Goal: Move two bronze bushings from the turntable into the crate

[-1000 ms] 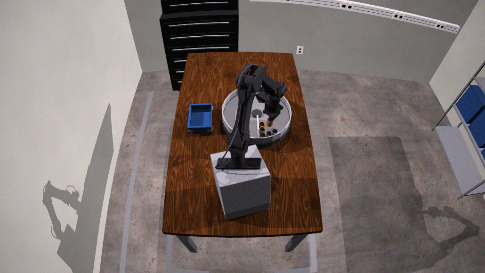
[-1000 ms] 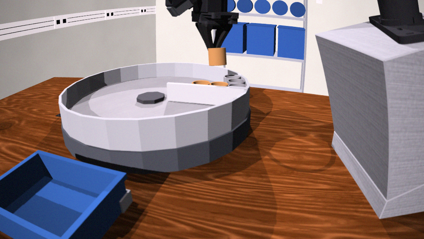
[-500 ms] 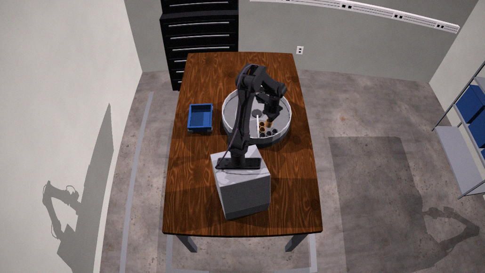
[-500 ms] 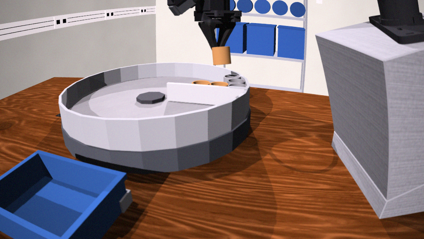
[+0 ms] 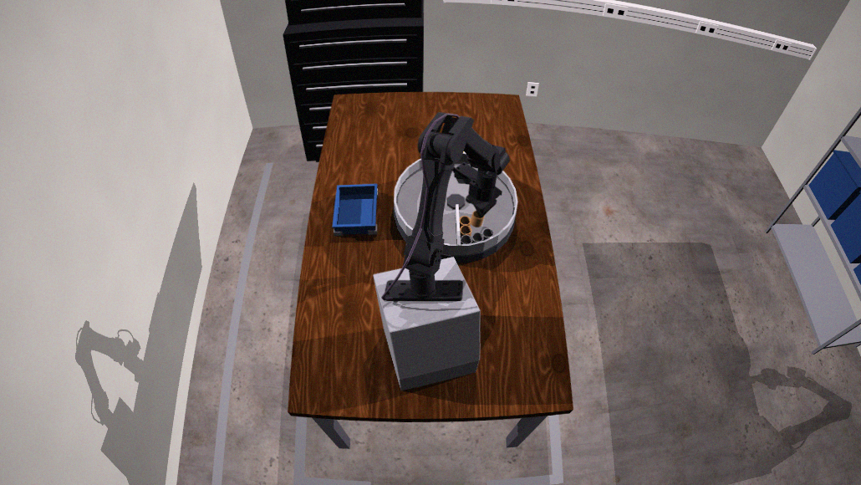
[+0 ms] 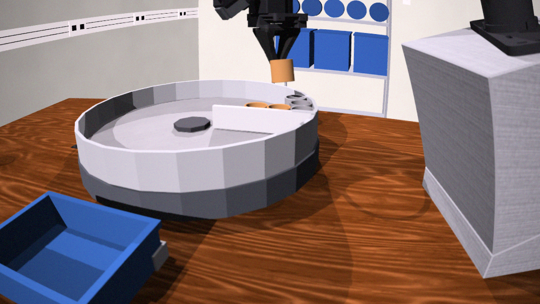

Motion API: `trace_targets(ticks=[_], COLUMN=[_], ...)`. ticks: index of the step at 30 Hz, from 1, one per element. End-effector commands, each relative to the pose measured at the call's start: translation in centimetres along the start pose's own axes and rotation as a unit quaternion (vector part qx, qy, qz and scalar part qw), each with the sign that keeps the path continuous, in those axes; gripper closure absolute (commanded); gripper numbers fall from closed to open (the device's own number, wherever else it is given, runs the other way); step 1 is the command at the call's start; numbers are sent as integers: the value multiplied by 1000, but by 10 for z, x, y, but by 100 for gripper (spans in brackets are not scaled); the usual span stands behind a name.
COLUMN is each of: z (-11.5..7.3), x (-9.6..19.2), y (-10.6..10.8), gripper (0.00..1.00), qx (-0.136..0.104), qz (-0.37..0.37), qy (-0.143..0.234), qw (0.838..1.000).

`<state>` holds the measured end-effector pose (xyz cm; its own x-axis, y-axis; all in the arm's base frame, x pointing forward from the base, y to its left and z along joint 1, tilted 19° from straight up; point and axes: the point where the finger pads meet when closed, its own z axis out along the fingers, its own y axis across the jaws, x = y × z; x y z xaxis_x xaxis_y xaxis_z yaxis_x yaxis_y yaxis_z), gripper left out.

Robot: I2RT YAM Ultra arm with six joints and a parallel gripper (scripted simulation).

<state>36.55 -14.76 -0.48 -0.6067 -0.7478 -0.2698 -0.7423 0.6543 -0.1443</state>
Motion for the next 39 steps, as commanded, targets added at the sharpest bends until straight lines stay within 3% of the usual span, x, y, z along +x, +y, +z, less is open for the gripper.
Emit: trace_targets(ticks=[1,14,24,31,37,39], z=[-21,-21,-19,-10,-12,-12], x=[-5,-6,-22,-37,-72,-72], y=[-19,-19,-15,14,25,25], gripper=[100,100,100,100,100,100], qx=[28,28,33,11,21,21], qz=[-5,-5,-9,-3,-5,-5], qy=[-12,-12,-11,-2,-7,-7], qw=[1000,1000,999,1000,1000,1000])
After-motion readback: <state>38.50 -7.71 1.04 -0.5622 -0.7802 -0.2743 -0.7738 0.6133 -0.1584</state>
